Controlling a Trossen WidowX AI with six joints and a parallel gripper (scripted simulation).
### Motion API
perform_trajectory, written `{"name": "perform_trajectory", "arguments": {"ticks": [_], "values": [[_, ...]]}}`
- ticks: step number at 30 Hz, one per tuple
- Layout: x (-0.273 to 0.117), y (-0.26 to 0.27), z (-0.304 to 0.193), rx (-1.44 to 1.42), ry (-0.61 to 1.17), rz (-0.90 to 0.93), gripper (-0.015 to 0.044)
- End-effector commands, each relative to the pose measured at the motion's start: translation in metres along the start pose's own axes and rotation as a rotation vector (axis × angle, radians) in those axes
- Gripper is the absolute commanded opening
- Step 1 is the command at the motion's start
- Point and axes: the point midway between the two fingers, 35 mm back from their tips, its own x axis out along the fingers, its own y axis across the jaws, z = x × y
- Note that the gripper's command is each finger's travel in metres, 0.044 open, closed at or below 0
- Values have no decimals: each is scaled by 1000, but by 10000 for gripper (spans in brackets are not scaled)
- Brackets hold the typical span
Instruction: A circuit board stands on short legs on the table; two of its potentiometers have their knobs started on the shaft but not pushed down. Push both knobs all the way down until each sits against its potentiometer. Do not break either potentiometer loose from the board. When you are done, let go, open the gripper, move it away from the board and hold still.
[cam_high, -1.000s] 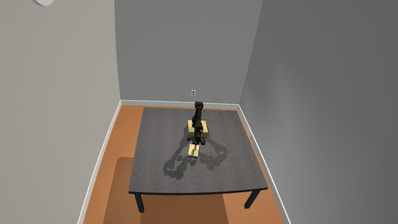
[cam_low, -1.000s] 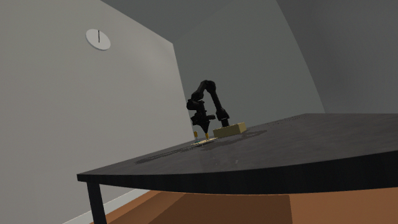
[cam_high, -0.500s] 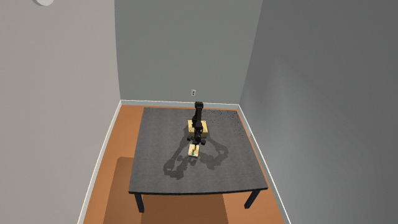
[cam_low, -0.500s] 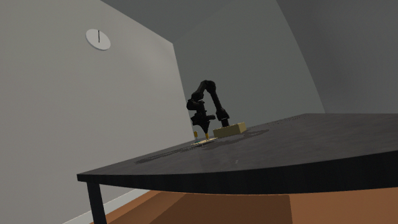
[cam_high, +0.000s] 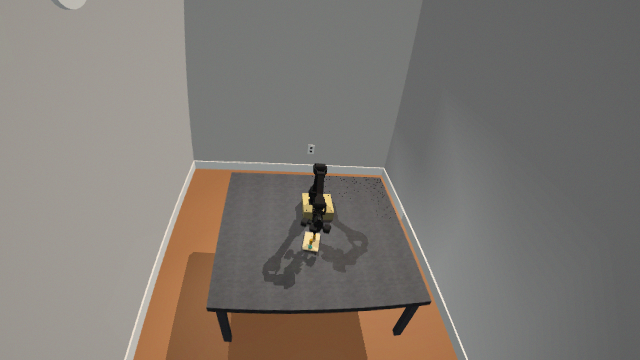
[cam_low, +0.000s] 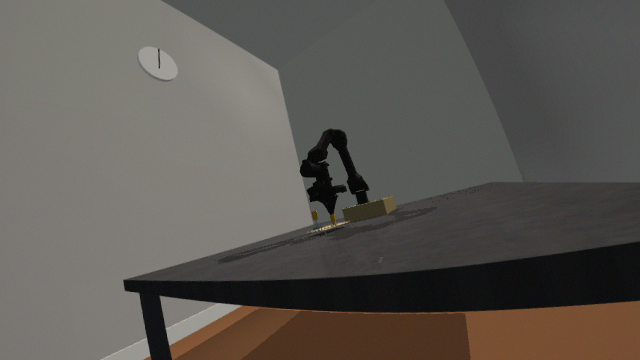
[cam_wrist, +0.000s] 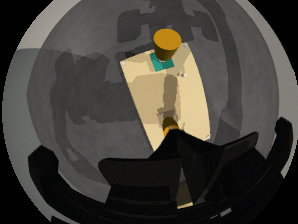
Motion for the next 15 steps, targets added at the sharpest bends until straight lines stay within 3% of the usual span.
{"name": "perform_trajectory", "arguments": {"ticks": [1, 15], "values": [[3, 1, 1, -2, 1, 5, 0], [-1, 1, 1, -2, 1, 5, 0]]}}
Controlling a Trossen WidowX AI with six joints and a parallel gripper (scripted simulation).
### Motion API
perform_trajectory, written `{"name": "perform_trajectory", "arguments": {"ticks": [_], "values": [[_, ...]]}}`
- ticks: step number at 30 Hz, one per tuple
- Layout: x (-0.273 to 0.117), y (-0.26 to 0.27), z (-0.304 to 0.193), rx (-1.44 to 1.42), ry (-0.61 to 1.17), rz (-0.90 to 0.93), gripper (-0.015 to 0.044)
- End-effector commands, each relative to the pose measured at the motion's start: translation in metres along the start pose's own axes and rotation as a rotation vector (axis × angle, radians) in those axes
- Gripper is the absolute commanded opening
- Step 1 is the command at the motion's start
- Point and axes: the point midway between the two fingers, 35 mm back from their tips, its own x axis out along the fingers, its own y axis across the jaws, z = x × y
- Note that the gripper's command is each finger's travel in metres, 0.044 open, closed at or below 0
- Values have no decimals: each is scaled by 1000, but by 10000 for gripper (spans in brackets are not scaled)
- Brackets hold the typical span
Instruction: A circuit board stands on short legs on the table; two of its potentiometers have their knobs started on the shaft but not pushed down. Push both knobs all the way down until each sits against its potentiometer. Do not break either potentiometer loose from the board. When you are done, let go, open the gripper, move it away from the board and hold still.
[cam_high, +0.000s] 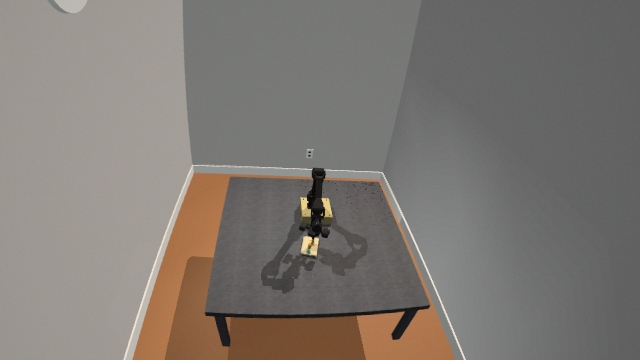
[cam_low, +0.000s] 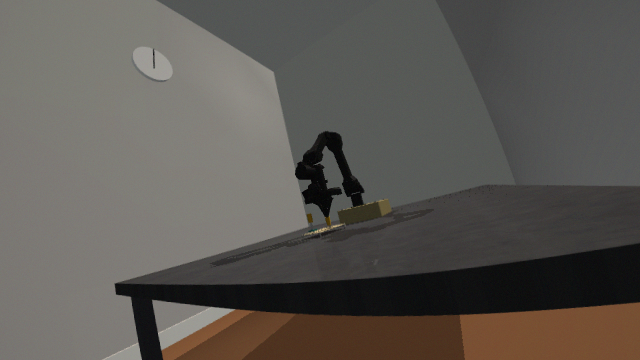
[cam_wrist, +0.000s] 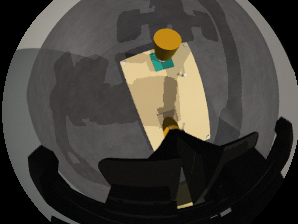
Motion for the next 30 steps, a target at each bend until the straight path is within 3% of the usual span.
{"name": "perform_trajectory", "arguments": {"ticks": [1, 11, 19, 27, 30], "values": [[-3, 1, 1, -2, 0, 5, 0], [-18, 1, 1, -2, 0, 5, 0], [-12, 0, -1, 0, 8, -3, 210], [-22, 1, 9, 6, -41, 33, 0], [-23, 2, 12, -93, -42, 30, 0]]}}
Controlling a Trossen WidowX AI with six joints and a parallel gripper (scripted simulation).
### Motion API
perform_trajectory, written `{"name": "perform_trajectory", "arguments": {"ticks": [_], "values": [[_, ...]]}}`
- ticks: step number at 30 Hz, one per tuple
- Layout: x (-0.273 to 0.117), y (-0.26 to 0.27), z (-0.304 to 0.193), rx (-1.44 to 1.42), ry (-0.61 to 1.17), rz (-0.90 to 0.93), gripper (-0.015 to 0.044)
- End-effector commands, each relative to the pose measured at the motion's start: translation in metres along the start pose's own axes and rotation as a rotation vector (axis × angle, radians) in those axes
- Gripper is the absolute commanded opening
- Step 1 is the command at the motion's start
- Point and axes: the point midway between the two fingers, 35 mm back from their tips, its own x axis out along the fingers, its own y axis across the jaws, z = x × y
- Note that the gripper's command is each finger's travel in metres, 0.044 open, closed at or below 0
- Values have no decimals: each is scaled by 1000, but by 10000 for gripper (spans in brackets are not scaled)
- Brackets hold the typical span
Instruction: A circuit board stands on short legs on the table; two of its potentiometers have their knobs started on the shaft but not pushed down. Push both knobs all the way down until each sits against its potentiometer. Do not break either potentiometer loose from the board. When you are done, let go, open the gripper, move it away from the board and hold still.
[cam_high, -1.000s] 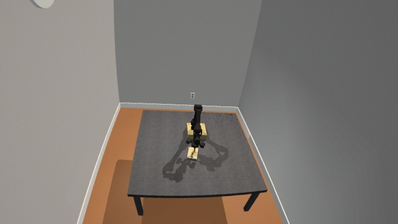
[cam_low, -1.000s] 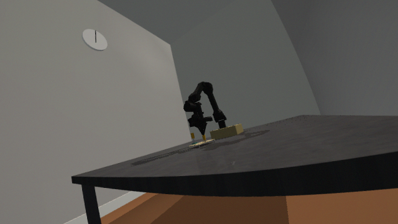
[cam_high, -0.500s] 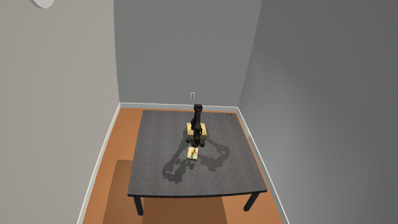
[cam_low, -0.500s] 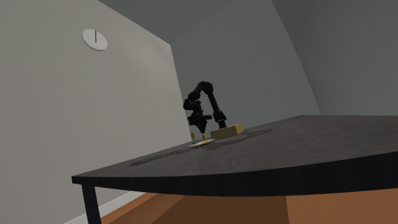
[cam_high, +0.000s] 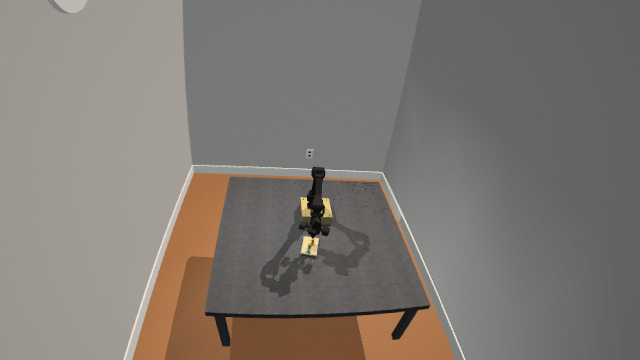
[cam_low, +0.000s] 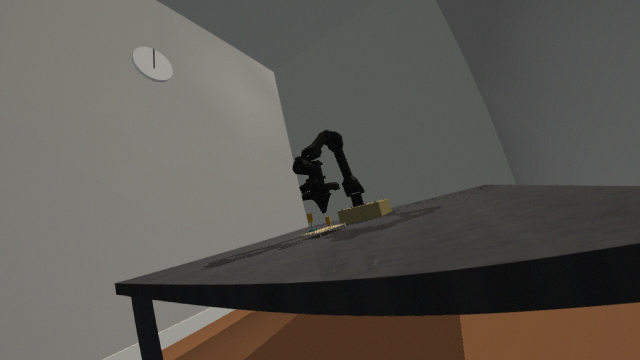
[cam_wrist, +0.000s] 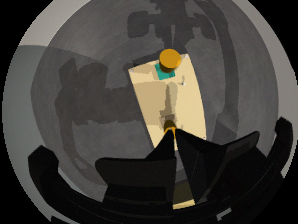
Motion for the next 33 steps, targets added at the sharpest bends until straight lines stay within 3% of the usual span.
{"name": "perform_trajectory", "arguments": {"ticks": [1, 33], "values": [[-4, 1, 4, -98, -4, 7, 0], [-23, 2, 33, -1213, 9, 2, 0]]}}
